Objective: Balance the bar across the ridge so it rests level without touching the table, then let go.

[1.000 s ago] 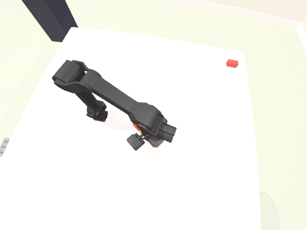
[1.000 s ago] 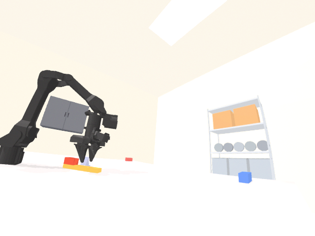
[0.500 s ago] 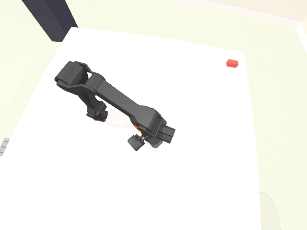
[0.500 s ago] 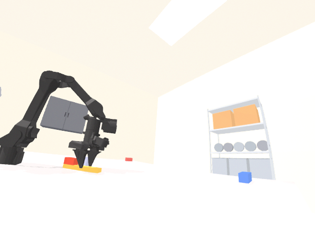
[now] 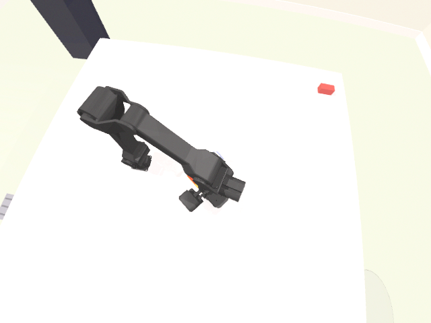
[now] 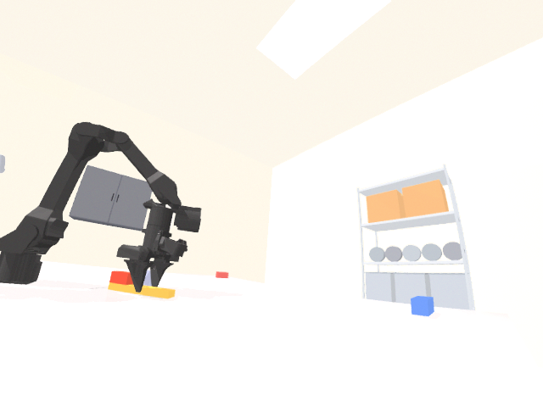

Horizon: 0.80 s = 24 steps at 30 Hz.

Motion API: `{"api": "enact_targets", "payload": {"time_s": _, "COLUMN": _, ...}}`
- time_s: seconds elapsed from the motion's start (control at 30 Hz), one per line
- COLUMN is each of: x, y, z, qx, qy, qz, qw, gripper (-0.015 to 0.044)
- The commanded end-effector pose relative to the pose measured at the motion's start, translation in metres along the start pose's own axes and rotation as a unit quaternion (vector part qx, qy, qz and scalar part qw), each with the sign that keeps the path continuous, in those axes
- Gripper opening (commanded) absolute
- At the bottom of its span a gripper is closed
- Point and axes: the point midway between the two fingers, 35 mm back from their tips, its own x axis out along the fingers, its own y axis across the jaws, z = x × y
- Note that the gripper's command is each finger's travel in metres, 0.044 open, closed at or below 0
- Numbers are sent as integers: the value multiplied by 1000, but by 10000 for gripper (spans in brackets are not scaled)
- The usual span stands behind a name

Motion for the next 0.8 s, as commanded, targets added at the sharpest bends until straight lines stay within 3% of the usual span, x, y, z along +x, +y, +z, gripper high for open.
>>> {"api": "enact_targets", "payload": {"time_s": 0.0, "x": 1, "y": -1, "z": -1, "qx": -2, "qy": 0, "qz": -3, "qw": 1000, "gripper": 315}}
{"api": "enact_targets", "payload": {"time_s": 0.23, "x": 0, "y": 0, "z": 0, "qx": 0, "qy": 0, "qz": 0, "qw": 1000, "gripper": 131}}
{"api": "enact_targets", "payload": {"time_s": 0.47, "x": 0, "y": 0, "z": 0, "qx": 0, "qy": 0, "qz": 0, "qw": 1000, "gripper": 85}}
{"api": "enact_targets", "payload": {"time_s": 0.57, "x": -4, "y": 0, "z": 1, "qx": 0, "qy": 0, "qz": 0, "qw": 1000, "gripper": 6}}
{"api": "enact_targets", "payload": {"time_s": 0.77, "x": -18, "y": 1, "z": 3, "qx": 0, "qy": 0, "qz": -1, "qw": 1000, "gripper": 0}}
